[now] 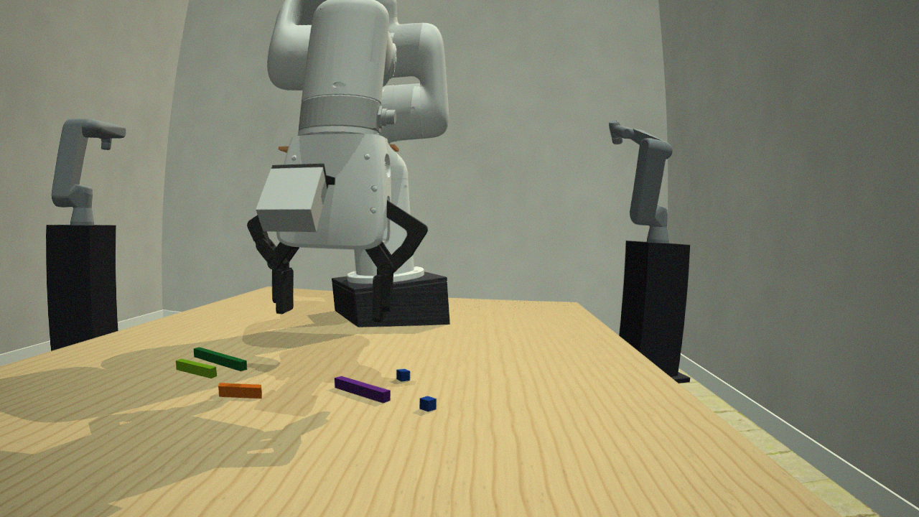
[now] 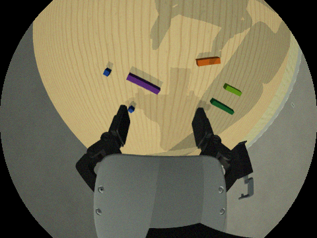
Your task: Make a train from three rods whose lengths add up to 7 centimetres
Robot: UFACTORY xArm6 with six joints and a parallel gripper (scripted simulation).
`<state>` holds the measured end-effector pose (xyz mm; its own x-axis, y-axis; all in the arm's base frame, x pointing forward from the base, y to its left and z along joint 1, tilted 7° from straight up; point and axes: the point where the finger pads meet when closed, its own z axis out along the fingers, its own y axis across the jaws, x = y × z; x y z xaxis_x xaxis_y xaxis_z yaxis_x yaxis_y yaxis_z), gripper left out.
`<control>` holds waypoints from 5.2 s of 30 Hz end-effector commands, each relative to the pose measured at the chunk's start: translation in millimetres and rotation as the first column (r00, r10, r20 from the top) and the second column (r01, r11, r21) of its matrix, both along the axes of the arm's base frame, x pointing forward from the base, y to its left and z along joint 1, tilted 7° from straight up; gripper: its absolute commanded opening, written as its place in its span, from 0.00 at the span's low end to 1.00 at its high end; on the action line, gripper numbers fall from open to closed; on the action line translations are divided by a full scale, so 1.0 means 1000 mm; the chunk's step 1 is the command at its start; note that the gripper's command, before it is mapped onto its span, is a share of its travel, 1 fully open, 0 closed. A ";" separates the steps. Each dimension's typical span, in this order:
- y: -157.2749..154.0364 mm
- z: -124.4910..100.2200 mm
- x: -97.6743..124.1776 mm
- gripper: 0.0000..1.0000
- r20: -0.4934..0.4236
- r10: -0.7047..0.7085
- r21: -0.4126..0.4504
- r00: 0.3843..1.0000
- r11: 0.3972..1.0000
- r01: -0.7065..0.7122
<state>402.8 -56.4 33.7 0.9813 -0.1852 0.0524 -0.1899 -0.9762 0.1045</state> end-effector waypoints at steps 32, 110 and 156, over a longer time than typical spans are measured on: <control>-0.058 0.007 -0.005 1.00 0.070 -0.686 0.056 0.724 0.728 0.684; -0.118 0.014 -0.021 1.00 0.081 -0.997 0.147 0.001 0.013 0.989; -0.118 0.014 -0.021 1.00 0.081 -0.997 0.147 0.001 0.013 0.989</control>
<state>380.1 -173.9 46.5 -0.1896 -0.9765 0.1028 -0.9813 0.1851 -0.0522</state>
